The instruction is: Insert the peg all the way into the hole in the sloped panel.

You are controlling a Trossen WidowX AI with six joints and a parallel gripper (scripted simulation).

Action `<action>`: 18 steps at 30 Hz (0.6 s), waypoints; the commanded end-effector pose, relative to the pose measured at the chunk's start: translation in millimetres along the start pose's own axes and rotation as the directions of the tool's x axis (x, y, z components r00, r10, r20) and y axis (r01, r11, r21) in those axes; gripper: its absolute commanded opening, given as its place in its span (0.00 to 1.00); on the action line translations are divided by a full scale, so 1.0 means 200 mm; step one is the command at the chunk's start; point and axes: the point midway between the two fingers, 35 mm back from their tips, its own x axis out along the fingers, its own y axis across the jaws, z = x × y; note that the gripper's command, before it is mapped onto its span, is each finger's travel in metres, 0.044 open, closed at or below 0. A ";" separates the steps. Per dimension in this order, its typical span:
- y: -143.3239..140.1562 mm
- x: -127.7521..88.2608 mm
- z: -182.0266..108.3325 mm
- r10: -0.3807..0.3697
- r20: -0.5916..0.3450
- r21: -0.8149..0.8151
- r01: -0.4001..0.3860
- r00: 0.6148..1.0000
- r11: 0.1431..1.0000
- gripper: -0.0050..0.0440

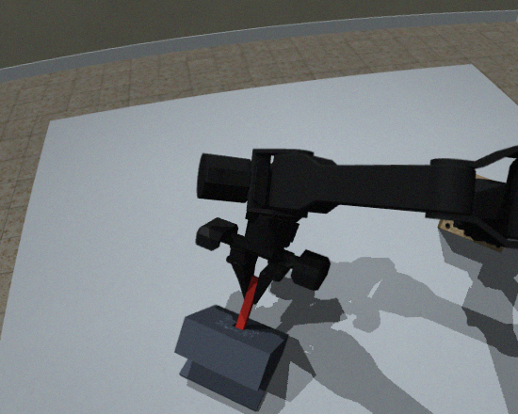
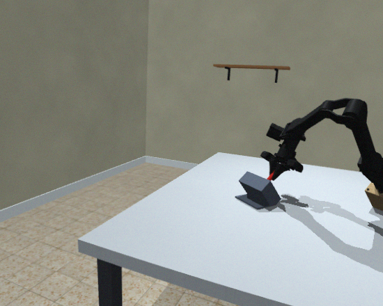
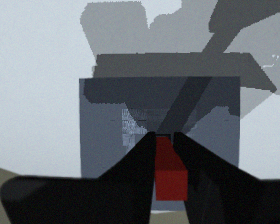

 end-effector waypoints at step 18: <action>0.00 0.00 -0.03 0.008 -0.002 -0.015 -0.008 1.000 1.000 0.10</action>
